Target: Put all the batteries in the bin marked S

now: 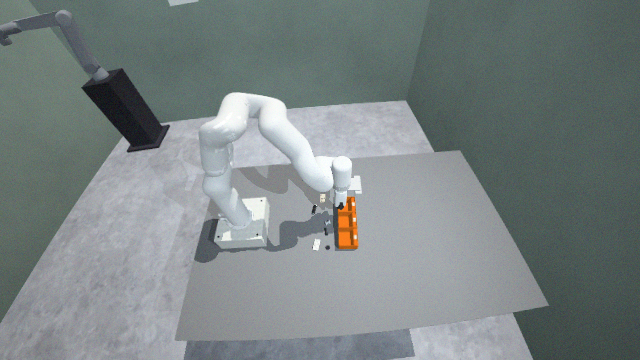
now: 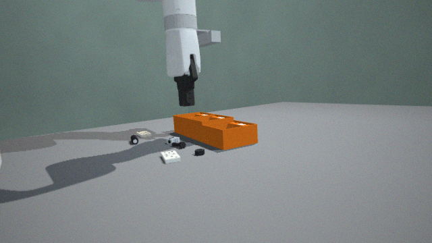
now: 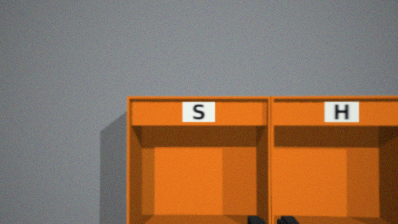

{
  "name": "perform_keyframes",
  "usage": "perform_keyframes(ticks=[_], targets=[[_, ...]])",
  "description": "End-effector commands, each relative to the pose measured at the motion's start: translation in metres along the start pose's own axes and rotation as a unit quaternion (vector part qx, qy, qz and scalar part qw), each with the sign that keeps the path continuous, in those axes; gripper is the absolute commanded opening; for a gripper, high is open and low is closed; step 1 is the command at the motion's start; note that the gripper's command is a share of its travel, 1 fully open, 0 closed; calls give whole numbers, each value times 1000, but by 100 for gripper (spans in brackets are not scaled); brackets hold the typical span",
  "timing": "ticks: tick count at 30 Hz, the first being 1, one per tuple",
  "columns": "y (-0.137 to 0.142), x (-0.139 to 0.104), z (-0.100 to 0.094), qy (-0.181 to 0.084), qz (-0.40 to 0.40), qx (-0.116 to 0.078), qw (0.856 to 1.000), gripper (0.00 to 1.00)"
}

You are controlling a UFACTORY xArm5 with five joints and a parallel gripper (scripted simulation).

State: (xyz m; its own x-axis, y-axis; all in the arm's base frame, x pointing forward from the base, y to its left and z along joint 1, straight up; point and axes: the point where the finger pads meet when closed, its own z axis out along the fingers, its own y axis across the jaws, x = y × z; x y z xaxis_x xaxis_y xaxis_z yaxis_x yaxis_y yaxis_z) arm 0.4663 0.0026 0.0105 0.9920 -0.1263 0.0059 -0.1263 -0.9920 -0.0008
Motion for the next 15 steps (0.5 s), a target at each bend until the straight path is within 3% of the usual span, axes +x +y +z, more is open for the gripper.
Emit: perform_keyframes(ticks=[1, 7, 13, 15], targets=[[0, 1, -1, 2, 0, 1, 1000, 9], [0, 1, -1, 2, 0, 1, 1000, 9], [0, 1, -51, 2, 0, 1, 1000, 9], [0, 1, -51, 2, 0, 1, 1000, 9]])
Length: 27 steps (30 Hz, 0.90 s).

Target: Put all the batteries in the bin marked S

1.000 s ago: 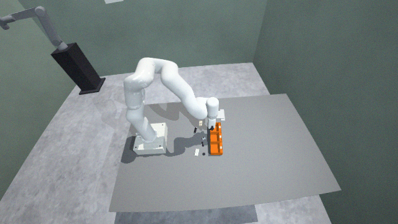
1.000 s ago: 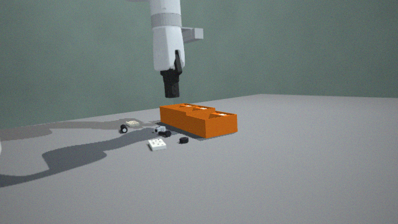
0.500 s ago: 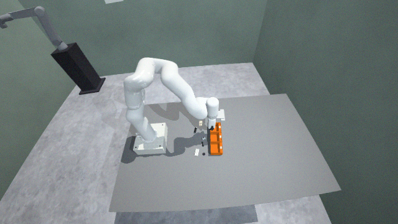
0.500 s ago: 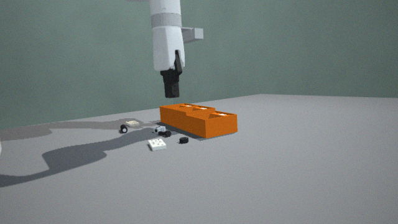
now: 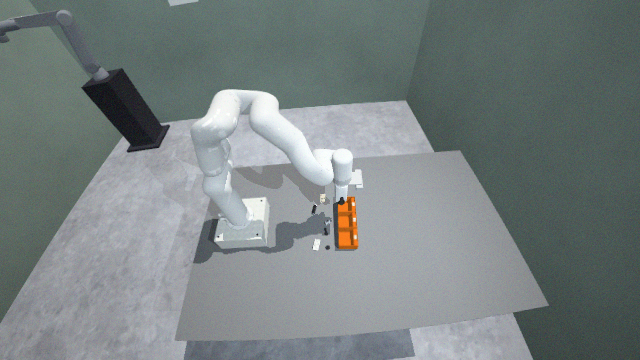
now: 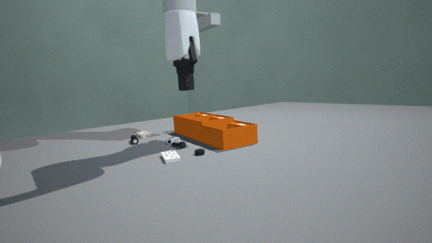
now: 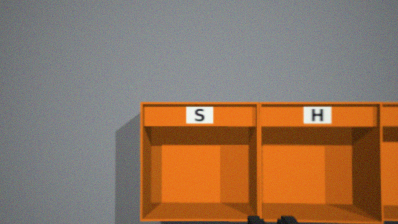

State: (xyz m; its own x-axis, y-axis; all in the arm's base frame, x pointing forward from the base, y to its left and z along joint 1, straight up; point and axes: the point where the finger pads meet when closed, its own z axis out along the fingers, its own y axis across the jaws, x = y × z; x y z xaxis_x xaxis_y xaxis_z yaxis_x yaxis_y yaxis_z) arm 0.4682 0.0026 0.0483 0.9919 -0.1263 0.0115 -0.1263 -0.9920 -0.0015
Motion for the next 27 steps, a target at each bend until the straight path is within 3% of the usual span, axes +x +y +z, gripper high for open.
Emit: perform_keyframes(ticks=[1, 9, 20, 21, 27], targets=[[0, -1, -22, -1, 0, 1, 1000, 9], [0, 0, -88, -1, 0, 1, 1000, 9], [0, 0, -88, -1, 0, 1, 1000, 9], [-1, -6, -83, -1, -25, 1, 1000, 29], [-10, -41, -48, -2, -137, 1, 991, 29]])
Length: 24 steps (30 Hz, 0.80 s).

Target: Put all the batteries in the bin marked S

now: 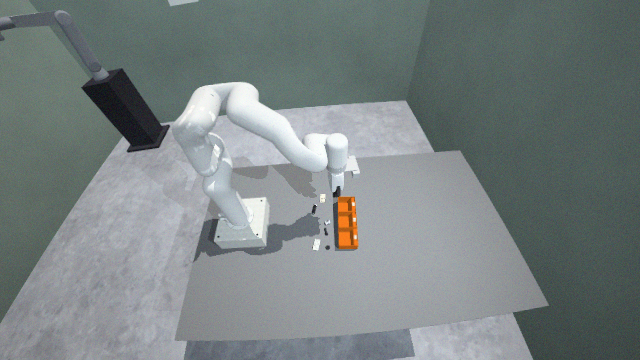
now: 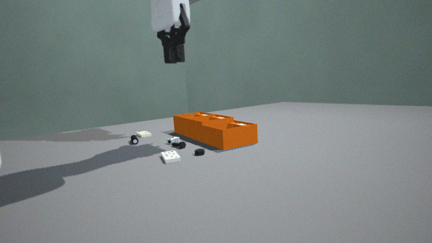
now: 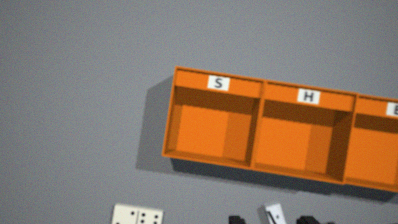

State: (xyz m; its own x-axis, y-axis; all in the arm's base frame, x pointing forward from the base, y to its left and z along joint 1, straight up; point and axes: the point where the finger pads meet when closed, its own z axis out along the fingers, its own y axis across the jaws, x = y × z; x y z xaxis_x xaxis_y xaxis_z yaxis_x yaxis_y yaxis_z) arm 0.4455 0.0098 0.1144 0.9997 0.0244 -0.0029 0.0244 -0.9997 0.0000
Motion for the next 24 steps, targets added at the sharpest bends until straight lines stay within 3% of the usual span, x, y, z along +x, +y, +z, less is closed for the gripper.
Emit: perform_keyframes(ticks=[1, 5, 7, 8, 11, 17, 22, 24], targets=[[-11, -23, 25, 5, -78, 0, 997, 29], [-20, -45, 48, 2, -144, 0, 990, 29], [-20, -45, 48, 2, -144, 0, 990, 29], [-22, -50, 54, 1, -191, -1, 982, 29], [-29, -67, 71, 0, -224, 0, 975, 29], [-42, -98, 104, -3, -321, 0, 947, 29], [-42, -98, 104, -6, -398, 1, 917, 29], [-42, -98, 104, -6, -398, 1, 917, 29]])
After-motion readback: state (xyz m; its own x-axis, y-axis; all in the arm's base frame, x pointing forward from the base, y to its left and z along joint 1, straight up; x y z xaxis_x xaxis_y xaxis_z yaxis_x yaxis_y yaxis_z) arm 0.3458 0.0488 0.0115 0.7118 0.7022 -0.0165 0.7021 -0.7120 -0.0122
